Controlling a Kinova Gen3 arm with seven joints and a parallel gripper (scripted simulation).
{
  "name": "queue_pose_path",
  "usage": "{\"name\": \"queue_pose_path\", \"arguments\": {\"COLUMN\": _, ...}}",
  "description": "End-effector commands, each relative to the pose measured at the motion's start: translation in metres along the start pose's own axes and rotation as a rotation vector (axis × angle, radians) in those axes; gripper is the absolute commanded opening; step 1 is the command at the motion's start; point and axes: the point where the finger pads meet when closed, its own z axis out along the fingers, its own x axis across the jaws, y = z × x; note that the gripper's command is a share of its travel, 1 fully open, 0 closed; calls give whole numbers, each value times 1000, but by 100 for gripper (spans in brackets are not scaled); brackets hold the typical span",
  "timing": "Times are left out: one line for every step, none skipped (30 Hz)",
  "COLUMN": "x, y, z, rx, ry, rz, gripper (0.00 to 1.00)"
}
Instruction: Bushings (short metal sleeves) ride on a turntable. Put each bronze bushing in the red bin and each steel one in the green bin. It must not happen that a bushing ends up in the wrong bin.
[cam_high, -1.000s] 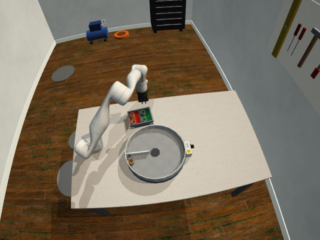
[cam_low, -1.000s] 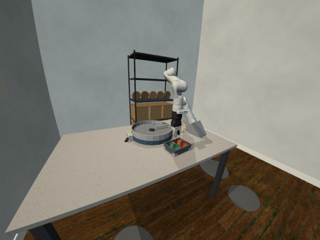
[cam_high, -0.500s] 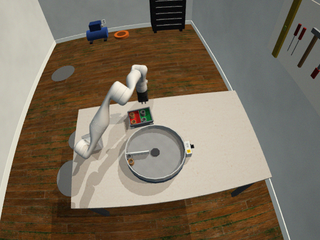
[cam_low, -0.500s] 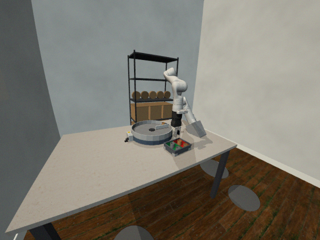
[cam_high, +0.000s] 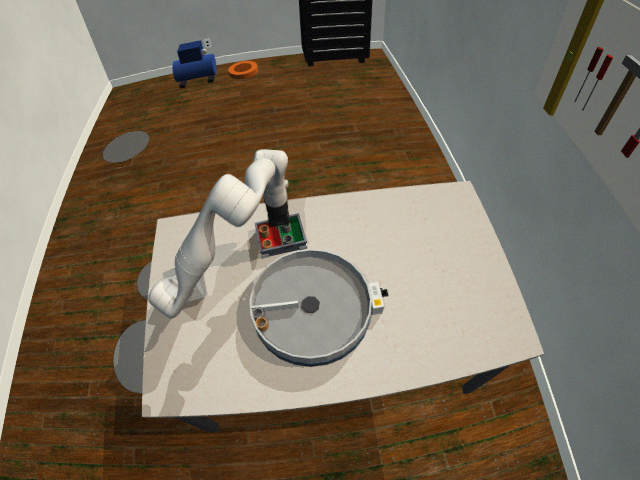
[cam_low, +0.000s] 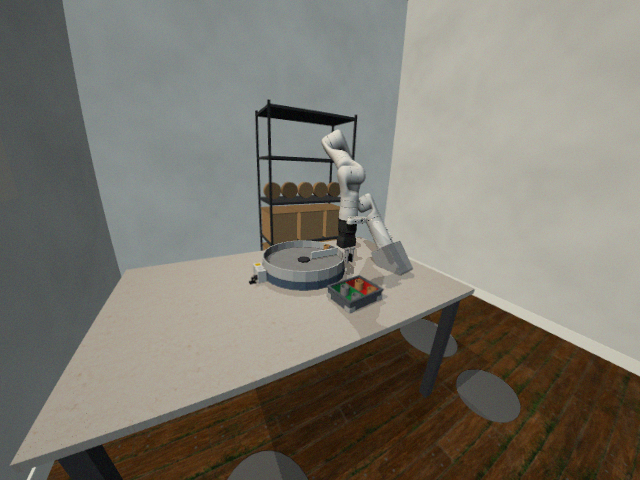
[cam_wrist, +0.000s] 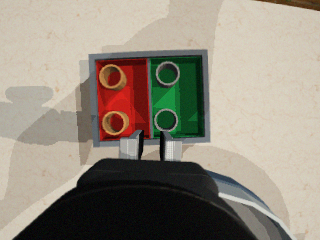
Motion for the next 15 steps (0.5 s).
{"name": "queue_pose_path", "arguments": {"x": 5, "y": 20, "z": -7, "rx": 17, "ry": 18, "rz": 21, "gripper": 45}}
{"name": "queue_pose_path", "arguments": {"x": 5, "y": 20, "z": -7, "rx": 17, "ry": 18, "rz": 21, "gripper": 45}}
{"name": "queue_pose_path", "arguments": {"x": 1, "y": 31, "z": -6, "rx": 17, "ry": 18, "rz": 21, "gripper": 45}}
{"name": "queue_pose_path", "arguments": {"x": -2, "y": 42, "z": -6, "rx": 17, "ry": 18, "rz": 21, "gripper": 45}}
{"name": "queue_pose_path", "arguments": {"x": -5, "y": 53, "z": -5, "rx": 17, "ry": 18, "rz": 21, "gripper": 45}}
{"name": "queue_pose_path", "arguments": {"x": -9, "y": 64, "z": -4, "rx": 17, "ry": 17, "rz": 21, "gripper": 45}}
{"name": "queue_pose_path", "arguments": {"x": -12, "y": 75, "z": -4, "rx": 17, "ry": 17, "rz": 21, "gripper": 45}}
{"name": "queue_pose_path", "arguments": {"x": -12, "y": 75, "z": -4, "rx": 17, "ry": 17, "rz": 21, "gripper": 45}}
{"name": "queue_pose_path", "arguments": {"x": -12, "y": 75, "z": -4, "rx": 17, "ry": 17, "rz": 21, "gripper": 45}}
{"name": "queue_pose_path", "arguments": {"x": -12, "y": 75, "z": -4, "rx": 17, "ry": 17, "rz": 21, "gripper": 45}}
{"name": "queue_pose_path", "arguments": {"x": -12, "y": 75, "z": -4, "rx": 17, "ry": 17, "rz": 21, "gripper": 45}}
{"name": "queue_pose_path", "arguments": {"x": -12, "y": 75, "z": -4, "rx": 17, "ry": 17, "rz": 21, "gripper": 45}}
{"name": "queue_pose_path", "arguments": {"x": -15, "y": 86, "z": -3, "rx": 17, "ry": 17, "rz": 20, "gripper": 45}}
{"name": "queue_pose_path", "arguments": {"x": -19, "y": 96, "z": -2, "rx": 17, "ry": 17, "rz": 20, "gripper": 45}}
{"name": "queue_pose_path", "arguments": {"x": -22, "y": 107, "z": -2, "rx": 17, "ry": 17, "rz": 20, "gripper": 45}}
